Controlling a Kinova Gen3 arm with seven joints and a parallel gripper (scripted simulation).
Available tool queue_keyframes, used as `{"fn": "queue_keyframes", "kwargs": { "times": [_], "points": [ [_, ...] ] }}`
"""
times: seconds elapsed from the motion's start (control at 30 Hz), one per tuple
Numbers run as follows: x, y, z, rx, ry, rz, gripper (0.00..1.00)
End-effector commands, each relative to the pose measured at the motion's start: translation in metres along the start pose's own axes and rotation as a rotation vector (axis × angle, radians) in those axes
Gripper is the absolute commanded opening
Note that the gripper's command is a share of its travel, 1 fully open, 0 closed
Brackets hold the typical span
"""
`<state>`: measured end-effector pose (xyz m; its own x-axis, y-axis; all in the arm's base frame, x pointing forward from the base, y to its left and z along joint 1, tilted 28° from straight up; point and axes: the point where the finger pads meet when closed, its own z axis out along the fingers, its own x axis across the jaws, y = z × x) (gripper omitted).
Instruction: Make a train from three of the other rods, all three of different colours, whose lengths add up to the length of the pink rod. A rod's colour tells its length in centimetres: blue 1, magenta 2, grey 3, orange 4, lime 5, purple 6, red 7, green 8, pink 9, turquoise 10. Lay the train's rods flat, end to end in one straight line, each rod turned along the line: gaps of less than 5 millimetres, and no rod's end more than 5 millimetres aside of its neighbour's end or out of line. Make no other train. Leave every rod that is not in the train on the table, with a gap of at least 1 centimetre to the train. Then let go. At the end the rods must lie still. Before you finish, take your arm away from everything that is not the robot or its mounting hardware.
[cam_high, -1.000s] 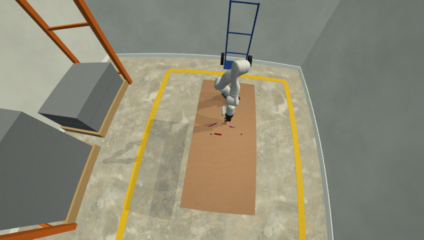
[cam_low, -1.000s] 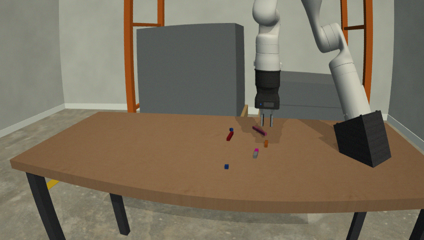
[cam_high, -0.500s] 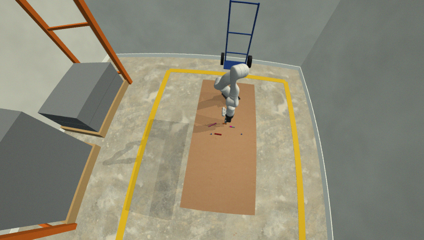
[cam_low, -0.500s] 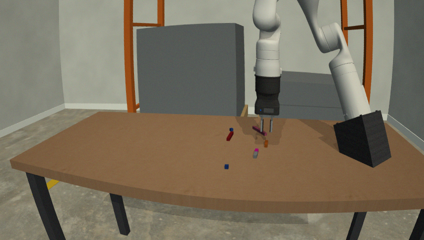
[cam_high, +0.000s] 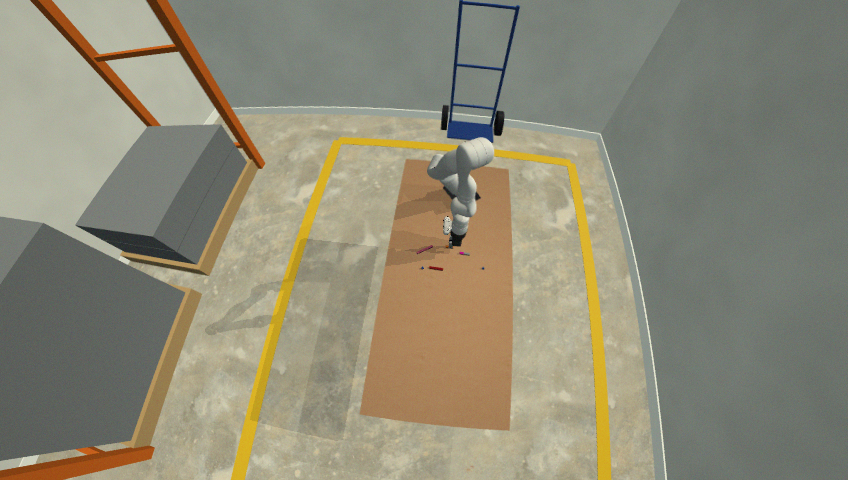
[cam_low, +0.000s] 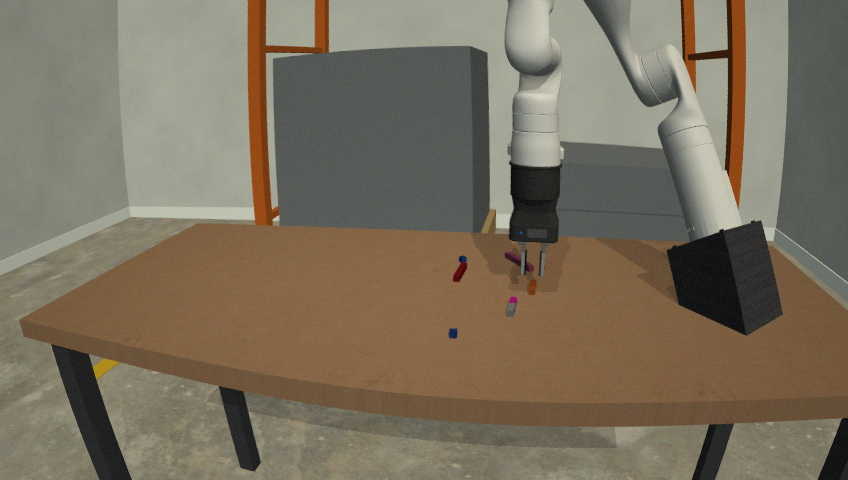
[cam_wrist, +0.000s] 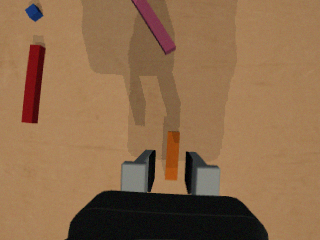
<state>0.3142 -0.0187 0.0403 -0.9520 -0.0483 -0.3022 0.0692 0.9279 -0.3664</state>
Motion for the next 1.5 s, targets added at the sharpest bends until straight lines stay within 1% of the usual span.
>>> {"fn": "queue_keyframes", "kwargs": {
  "times": [0.0,0.33,1.47],
  "points": [
    [0.0013,-0.0042,0.0044,0.004,0.007,0.012,0.54],
    [0.0014,-0.0043,0.0119,0.004,0.007,0.012,0.54],
    [0.0014,-0.0042,0.0129,0.004,0.007,0.012,0.54]
  ]
}}
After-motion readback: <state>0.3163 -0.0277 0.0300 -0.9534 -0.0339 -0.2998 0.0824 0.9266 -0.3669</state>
